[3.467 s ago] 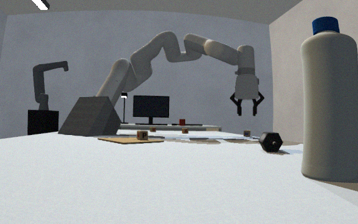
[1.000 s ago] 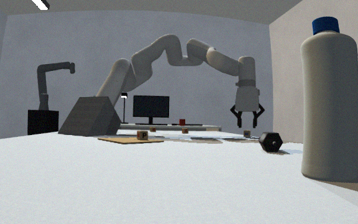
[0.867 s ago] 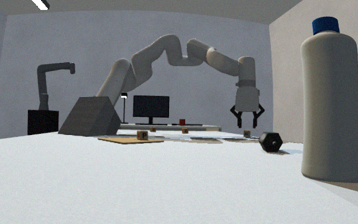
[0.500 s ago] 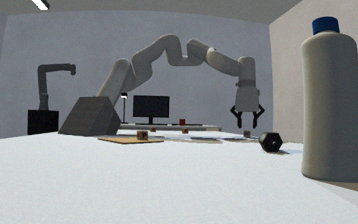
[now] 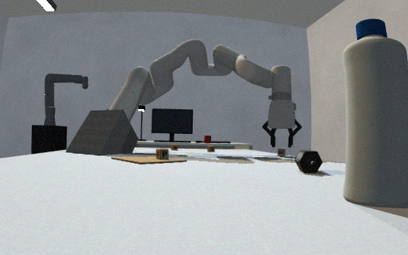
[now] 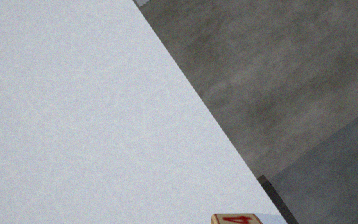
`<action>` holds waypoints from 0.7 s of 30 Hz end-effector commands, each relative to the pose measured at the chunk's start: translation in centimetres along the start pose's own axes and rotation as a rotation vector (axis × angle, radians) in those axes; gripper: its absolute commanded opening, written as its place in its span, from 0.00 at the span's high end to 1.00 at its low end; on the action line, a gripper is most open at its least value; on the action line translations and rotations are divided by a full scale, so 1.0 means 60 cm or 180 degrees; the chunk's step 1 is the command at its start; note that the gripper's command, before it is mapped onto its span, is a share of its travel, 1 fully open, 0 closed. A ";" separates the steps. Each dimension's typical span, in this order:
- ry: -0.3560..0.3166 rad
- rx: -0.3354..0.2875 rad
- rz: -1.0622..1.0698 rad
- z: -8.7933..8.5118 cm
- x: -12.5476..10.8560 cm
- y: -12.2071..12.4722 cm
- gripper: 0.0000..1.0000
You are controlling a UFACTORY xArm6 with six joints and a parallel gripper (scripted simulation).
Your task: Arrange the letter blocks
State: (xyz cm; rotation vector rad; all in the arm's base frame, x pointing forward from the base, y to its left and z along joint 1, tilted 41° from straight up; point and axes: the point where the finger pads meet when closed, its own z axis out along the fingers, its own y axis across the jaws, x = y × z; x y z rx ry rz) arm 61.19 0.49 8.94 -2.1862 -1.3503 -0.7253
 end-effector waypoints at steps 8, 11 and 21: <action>0.0003 -0.0014 -0.0004 0.026 0.001 0.003 0.36; 0.0003 -0.0014 -0.0004 0.034 0.001 0.003 0.36; 0.0003 -0.0014 -0.0004 0.040 0.001 0.003 0.36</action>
